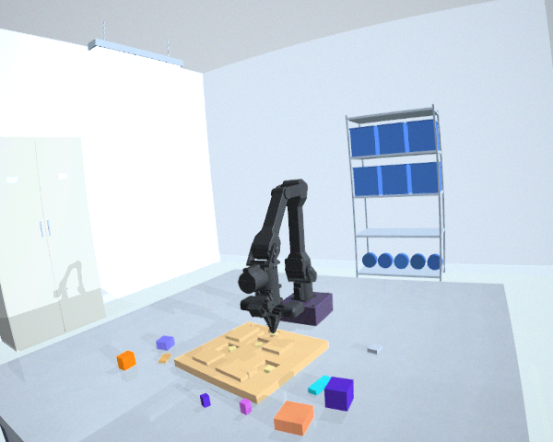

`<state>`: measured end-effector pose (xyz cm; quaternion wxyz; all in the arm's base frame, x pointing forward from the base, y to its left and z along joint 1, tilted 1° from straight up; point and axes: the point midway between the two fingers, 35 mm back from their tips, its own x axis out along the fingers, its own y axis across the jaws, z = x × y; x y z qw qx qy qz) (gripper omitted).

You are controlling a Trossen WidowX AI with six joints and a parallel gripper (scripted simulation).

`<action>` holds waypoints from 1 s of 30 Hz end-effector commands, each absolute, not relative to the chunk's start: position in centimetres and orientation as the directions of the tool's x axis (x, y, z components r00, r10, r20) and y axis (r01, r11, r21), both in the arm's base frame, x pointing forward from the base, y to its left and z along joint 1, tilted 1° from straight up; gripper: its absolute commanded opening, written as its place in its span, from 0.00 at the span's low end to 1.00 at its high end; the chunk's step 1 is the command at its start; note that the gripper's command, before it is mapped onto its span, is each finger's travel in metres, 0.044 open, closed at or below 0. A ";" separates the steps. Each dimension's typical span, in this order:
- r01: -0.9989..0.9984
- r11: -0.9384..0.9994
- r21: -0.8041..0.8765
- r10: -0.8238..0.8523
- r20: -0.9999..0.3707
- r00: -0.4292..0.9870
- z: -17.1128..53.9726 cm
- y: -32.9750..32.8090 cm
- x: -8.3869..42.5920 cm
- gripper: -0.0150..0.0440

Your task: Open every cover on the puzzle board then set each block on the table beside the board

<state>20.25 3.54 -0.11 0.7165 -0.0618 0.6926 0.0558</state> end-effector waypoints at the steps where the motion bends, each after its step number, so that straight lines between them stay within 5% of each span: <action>1: -0.168 0.986 -0.014 -0.008 -0.999 0.033 -0.2 3.3 20.7 0.25; 30: -0.168 0.986 -0.014 -0.009 -0.999 0.034 0.8 2.8 21.4 0.25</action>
